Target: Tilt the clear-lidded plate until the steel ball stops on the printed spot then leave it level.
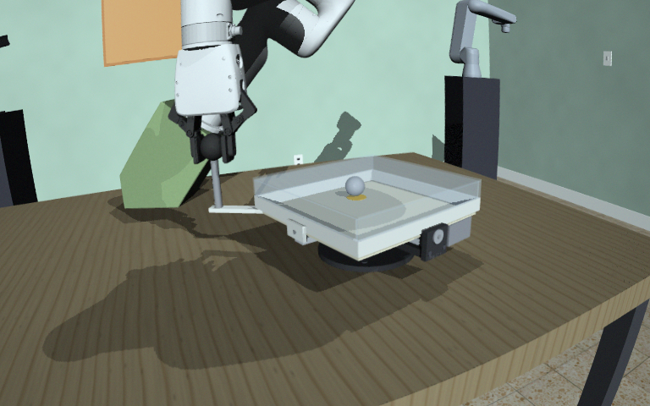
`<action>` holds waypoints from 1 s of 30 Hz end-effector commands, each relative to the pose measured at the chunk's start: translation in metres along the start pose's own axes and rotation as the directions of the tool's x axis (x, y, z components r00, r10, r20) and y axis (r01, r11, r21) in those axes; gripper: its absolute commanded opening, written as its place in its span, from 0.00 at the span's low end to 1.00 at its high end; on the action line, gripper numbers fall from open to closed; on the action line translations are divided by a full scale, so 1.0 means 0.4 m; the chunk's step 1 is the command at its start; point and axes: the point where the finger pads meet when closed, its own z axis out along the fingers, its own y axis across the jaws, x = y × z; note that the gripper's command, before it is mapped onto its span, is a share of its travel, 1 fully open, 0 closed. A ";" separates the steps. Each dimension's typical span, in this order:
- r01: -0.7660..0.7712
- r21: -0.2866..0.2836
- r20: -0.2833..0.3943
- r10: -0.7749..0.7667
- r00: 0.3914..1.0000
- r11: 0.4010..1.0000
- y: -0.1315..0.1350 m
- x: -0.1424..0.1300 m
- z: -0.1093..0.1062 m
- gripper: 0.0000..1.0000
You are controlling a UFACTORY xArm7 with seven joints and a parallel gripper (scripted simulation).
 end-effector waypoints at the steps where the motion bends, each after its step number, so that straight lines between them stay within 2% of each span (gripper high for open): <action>1: 0.000 -0.001 -0.005 0.000 1.000 1.000 0.000 0.005 -0.003 0.00; 30: 0.000 -0.001 -0.005 0.000 1.000 1.000 0.000 0.005 -0.003 0.00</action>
